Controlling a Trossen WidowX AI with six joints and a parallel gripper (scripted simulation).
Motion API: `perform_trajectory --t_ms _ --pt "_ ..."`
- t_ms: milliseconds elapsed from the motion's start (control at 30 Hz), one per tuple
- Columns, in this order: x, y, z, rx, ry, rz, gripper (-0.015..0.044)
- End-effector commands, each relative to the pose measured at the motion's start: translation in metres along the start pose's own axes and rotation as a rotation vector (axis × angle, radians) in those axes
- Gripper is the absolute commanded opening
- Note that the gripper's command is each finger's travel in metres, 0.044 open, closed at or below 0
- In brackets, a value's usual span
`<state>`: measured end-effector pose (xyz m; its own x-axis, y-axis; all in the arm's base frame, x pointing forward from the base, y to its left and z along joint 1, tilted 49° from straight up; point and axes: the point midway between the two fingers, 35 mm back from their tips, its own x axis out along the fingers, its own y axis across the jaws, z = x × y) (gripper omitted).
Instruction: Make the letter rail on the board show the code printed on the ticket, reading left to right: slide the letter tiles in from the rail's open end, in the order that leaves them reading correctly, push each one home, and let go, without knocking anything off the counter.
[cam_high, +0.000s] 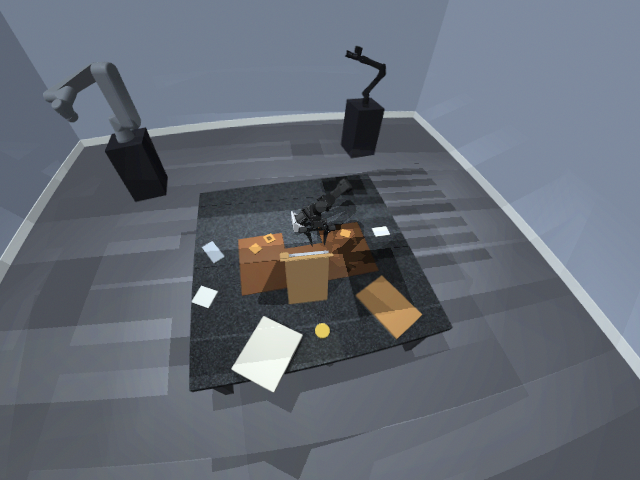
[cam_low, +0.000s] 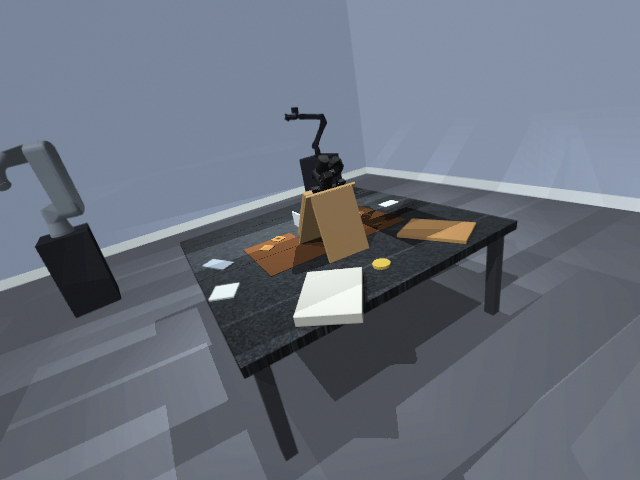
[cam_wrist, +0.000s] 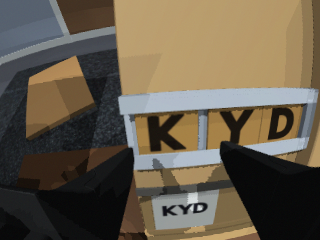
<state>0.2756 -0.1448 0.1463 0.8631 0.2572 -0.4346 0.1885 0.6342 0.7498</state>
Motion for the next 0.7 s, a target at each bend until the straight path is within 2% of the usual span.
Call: perform_trajectory --t_ms 0,400,667 --pt "-0.003 0.0013 0.0003 -0.006 0.0 0.005 0.0295" --pt "-0.0083 0.0037 0.0008 -0.006 0.0 0.004 0.0295" --pt "-0.0069 0.0017 0.0002 0.001 0.001 0.0 0.0085"
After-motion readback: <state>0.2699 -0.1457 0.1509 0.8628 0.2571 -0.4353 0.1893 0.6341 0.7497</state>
